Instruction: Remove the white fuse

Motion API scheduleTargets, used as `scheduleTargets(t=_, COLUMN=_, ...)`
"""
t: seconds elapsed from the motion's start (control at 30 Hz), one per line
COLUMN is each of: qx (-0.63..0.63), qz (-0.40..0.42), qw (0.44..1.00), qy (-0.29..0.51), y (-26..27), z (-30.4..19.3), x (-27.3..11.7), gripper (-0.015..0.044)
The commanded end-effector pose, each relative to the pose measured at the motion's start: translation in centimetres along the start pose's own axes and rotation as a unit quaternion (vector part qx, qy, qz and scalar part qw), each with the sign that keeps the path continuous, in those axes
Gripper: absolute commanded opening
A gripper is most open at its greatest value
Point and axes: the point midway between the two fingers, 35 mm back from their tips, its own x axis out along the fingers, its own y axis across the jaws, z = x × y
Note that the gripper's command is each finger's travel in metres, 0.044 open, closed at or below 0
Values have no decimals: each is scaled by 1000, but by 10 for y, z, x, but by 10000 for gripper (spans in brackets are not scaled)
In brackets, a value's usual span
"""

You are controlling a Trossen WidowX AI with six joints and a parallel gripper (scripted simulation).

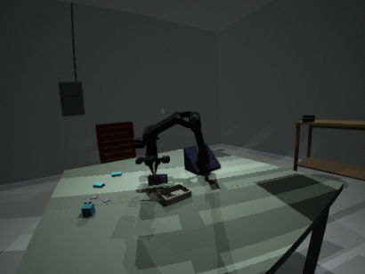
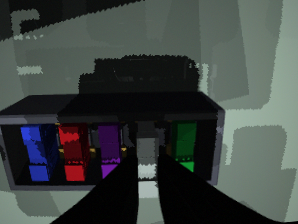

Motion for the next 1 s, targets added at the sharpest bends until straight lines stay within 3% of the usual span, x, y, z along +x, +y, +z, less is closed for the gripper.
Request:
scheduleTargets(t=0.0, qx=-5, qz=-3, qw=1000, qy=1, y=-2, z=0, x=-4, gripper=0)
scheduleTargets(t=0.97, qx=-3, qz=-3, qw=1000, qy=1, y=-1, z=0, x=-18, gripper=0)
